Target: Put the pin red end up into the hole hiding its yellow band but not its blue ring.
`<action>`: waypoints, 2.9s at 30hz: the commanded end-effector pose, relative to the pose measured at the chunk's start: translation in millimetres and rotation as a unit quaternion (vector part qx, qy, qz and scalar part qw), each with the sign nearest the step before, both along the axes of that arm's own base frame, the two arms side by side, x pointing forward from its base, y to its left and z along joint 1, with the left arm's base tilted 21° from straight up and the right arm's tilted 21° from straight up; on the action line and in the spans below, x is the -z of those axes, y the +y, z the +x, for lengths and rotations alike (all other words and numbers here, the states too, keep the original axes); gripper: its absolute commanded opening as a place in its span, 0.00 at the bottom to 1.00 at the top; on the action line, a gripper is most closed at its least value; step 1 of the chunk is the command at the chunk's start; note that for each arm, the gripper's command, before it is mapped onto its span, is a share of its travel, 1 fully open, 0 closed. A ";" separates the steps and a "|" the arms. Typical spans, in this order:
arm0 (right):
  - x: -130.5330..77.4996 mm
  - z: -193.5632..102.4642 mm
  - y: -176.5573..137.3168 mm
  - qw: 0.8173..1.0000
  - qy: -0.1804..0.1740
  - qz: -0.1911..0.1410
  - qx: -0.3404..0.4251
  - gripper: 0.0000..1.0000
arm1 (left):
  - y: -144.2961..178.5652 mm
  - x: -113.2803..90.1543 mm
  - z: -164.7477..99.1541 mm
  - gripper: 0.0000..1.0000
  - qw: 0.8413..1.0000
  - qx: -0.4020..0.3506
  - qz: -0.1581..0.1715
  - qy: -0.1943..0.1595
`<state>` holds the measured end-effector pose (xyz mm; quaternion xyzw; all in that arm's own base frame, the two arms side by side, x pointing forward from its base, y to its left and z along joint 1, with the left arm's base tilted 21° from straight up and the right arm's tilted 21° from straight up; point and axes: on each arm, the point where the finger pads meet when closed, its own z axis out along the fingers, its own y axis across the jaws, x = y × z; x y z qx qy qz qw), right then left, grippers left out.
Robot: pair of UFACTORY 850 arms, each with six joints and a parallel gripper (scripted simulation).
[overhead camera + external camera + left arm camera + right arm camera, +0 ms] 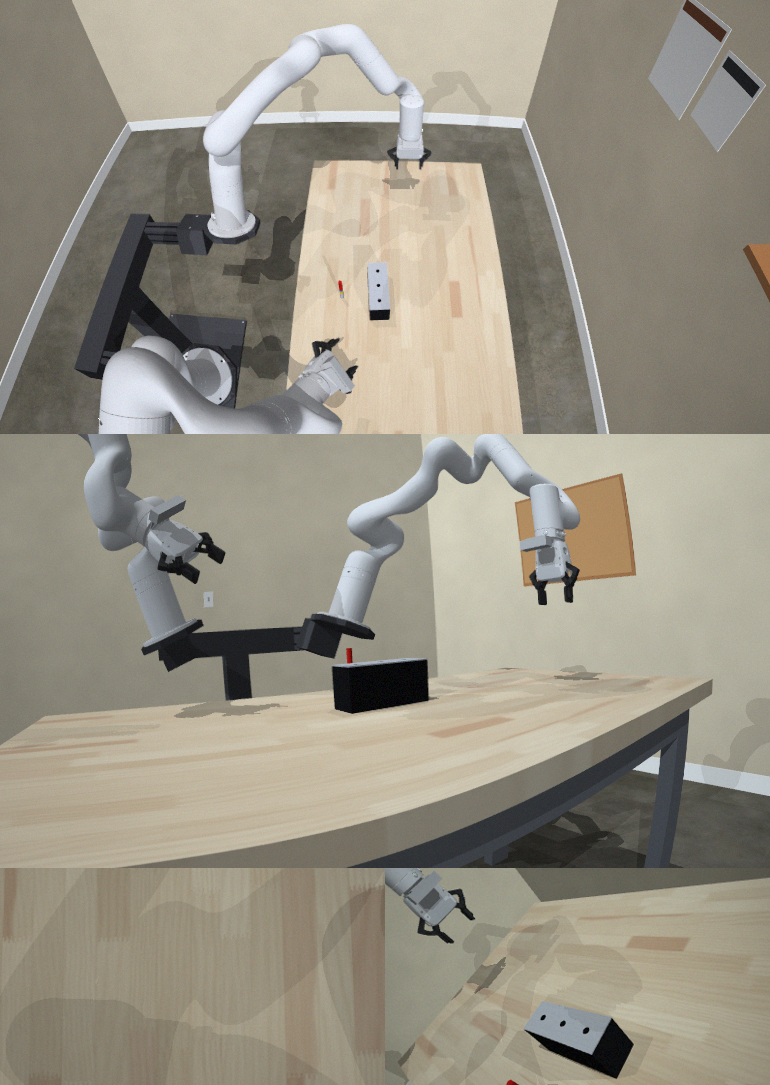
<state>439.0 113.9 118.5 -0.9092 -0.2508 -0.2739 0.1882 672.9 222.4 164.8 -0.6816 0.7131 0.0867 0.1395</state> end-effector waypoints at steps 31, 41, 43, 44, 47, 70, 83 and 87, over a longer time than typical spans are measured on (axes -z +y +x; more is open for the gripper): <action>-27.9 -22.0 -48.2 1.000 -0.001 0.000 0.000 1.00 | -0.1 -1.3 0.9 1.00 1.000 0.000 0.000 -0.001; -55.1 -44.6 -96.3 1.000 -0.001 0.000 0.000 1.00 | -0.1 -1.3 0.9 1.00 1.000 0.000 0.000 -0.001; -55.1 -44.6 -96.3 1.000 -0.001 0.000 0.000 1.00 | -0.1 -1.3 0.9 1.00 1.000 0.000 0.000 -0.001; -55.1 -44.6 -96.3 1.000 -0.001 0.000 0.000 1.00 | -0.1 -1.3 0.9 1.00 1.000 0.000 0.000 -0.001; -55.1 -44.6 -96.3 1.000 -0.001 0.000 0.000 1.00 | -0.1 -1.3 0.9 1.00 1.000 0.000 0.000 -0.001; -108.9 -89.5 -192.8 1.000 -0.001 0.000 0.000 1.00 | -0.1 -1.3 0.9 1.00 1.000 0.000 0.000 -0.001; -108.9 -89.5 -192.8 1.000 -0.001 0.000 0.000 1.00 | -0.1 -1.3 0.9 1.00 1.000 0.000 0.000 -0.001; -123.8 -102.8 -219.8 1.000 -0.001 0.001 -0.001 1.00 | -0.1 -1.3 0.9 1.00 1.000 0.000 0.000 -0.001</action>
